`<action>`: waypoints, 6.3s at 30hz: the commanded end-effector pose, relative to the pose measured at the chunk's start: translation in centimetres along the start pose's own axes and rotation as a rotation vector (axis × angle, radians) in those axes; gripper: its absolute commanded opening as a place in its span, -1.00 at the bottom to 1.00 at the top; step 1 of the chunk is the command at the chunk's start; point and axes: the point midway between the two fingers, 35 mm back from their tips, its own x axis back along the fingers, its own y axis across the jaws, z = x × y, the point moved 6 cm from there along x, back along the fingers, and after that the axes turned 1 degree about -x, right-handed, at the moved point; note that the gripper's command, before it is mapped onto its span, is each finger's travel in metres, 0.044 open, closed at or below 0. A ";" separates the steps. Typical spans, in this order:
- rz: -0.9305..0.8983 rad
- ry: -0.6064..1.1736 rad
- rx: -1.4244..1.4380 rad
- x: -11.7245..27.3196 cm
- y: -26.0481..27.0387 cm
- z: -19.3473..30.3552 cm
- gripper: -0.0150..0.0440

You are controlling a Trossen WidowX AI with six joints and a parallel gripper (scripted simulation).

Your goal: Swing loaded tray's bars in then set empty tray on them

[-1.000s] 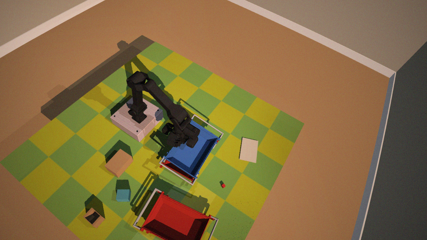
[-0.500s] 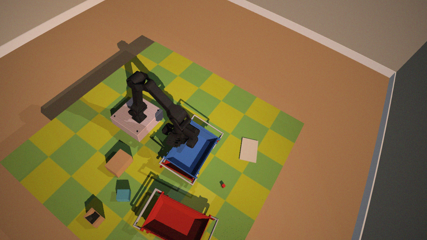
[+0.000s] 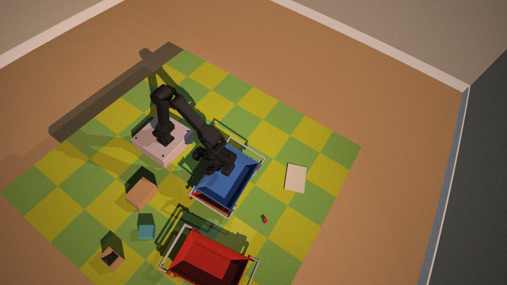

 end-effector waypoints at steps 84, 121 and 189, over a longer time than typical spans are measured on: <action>0.028 -0.002 0.001 -1.4 -0.9 0.0 -0.49; 0.014 -0.001 0.001 -1.7 -0.7 0.0 -0.49; 0.029 -0.002 0.001 -2.3 -1.1 0.0 -0.49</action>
